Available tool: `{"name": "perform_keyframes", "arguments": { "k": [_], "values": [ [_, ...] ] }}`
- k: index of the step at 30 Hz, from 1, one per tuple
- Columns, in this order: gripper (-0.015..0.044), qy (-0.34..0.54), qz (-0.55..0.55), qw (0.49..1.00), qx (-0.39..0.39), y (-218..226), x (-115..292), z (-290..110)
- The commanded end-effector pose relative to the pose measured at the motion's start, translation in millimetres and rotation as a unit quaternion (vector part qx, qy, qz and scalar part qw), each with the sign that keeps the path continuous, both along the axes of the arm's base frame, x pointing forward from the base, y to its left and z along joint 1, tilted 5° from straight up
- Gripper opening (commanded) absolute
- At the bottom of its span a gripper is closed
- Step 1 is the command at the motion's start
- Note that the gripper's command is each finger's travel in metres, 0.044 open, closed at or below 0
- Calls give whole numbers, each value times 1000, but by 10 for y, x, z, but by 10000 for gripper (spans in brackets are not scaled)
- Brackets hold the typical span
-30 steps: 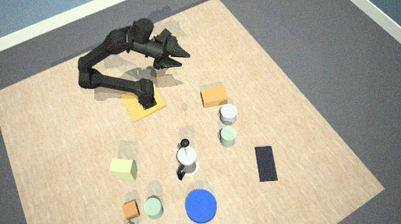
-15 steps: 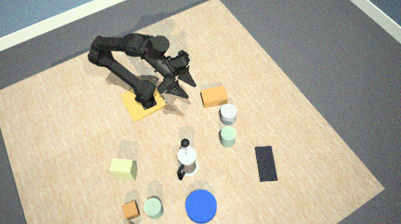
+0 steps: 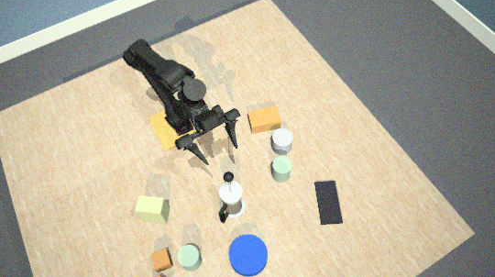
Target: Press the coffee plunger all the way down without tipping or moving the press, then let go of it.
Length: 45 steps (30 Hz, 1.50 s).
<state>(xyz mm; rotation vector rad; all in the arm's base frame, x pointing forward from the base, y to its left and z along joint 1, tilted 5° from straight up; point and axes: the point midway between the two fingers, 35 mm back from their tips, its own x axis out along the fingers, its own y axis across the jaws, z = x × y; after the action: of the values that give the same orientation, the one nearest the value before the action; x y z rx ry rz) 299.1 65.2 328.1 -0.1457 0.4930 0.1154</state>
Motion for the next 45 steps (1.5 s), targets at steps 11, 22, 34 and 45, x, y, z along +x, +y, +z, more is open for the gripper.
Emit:
{"name": "perform_keyframes", "arguments": {
  "k": [11, 22, 34, 45],
  "values": [
    [440, 7, -17, 1000, 17, -82, 60, -487],
    [440, 6, -17, 1000, 17, -67, 208, -564],
    [440, 5, -17, 1000, 17, -56, 368, -659],
    [230, 5, -17, 1000, 17, -55, 387, -672]
  ]
}}
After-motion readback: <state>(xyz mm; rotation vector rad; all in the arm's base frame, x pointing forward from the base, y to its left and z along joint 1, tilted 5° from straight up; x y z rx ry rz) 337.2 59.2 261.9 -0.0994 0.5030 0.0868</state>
